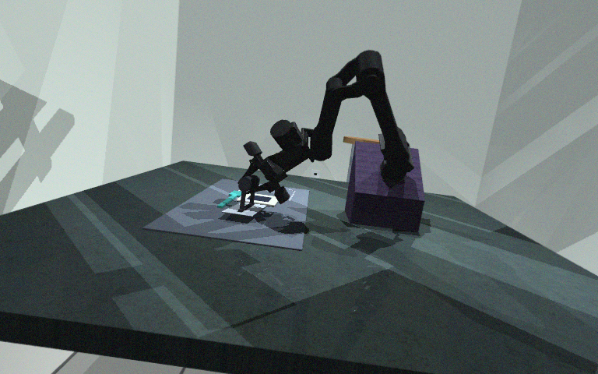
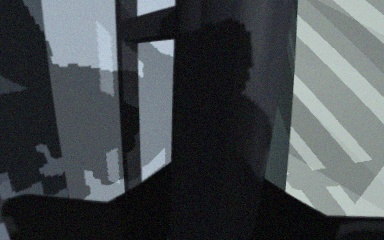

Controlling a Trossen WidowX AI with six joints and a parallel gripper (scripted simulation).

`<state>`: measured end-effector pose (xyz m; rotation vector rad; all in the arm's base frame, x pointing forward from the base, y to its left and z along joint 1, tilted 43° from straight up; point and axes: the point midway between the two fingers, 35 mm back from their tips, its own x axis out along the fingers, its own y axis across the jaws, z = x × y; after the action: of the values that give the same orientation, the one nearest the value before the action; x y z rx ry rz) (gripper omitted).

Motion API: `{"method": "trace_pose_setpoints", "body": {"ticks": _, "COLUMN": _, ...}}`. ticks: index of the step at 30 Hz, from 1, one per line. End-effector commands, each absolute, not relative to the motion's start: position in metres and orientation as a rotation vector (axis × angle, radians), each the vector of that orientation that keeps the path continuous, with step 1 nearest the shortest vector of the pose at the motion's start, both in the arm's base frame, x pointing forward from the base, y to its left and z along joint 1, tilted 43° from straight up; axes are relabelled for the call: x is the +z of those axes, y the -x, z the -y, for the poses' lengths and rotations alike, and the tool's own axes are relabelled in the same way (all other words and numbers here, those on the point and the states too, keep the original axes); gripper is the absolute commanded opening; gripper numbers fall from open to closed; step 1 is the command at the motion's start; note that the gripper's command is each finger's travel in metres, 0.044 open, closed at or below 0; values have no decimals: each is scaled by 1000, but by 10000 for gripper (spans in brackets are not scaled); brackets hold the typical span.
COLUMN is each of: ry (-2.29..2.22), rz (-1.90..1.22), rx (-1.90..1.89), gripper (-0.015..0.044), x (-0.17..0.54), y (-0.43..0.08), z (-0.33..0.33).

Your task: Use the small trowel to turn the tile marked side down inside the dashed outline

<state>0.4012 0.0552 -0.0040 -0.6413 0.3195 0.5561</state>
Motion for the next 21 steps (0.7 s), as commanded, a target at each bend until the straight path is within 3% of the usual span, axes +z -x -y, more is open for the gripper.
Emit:
{"method": "trace_pose_setpoints", "body": {"ticks": 1, "ry": 643, "rz": -330, "rx": 548, "gripper": 0, "x": -12, "y": -400, "z": -46}}
{"method": "trace_pose_setpoints", "body": {"ticks": 21, "ry": 644, "rz": -329, "rx": 548, "gripper": 0, "x": -29, "y": -395, "z": -28}}
